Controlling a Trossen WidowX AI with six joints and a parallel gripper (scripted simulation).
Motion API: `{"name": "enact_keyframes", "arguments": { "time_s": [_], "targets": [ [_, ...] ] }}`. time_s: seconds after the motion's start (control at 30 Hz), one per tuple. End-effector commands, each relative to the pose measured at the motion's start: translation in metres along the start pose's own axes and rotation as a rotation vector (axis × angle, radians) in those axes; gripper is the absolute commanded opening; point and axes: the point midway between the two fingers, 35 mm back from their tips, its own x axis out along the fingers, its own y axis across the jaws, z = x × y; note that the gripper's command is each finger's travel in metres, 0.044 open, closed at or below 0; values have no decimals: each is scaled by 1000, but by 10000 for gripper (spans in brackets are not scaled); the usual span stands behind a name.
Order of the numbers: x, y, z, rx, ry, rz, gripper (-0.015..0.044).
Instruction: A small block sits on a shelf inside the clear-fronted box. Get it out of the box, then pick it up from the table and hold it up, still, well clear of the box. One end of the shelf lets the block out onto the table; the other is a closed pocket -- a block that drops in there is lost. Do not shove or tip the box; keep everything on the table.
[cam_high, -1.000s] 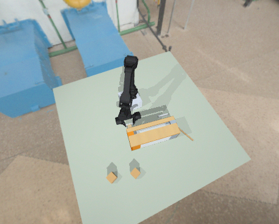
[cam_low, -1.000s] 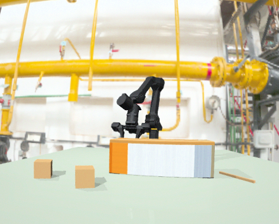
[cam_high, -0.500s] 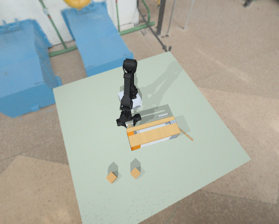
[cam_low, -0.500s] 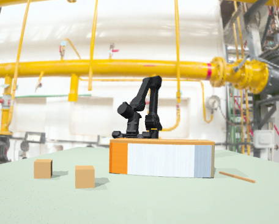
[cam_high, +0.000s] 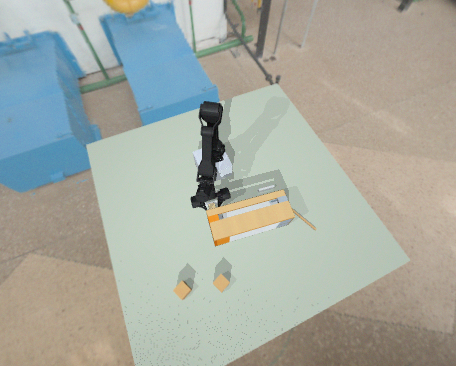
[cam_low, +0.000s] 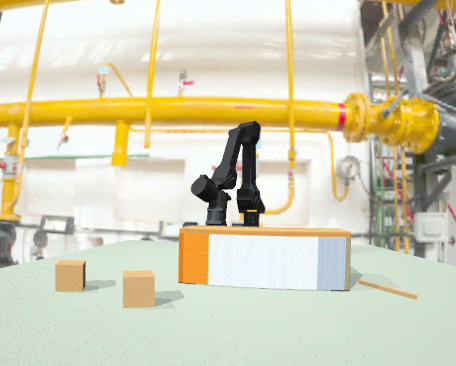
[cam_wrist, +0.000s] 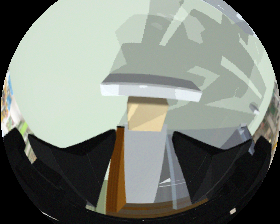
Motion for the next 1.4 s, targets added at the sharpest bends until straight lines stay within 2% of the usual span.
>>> {"name": "enact_keyframes", "arguments": {
  "time_s": [0.0, 0.47, 0.73, 0.83, 0.9, 1.37],
  "targets": [
    [6, 0, 4, -1, 0, 0, 285],
    [22, -1, 16, 0, -1, 0, 285],
    [22, -1, 16, 0, -1, 0, 75],
    [22, -1, 16, 0, -1, 0, 55],
    [20, -1, 15, 0, -1, 0, 3],
    [-20, 0, -6, 3, -2, 1, 0]
  ]
}}
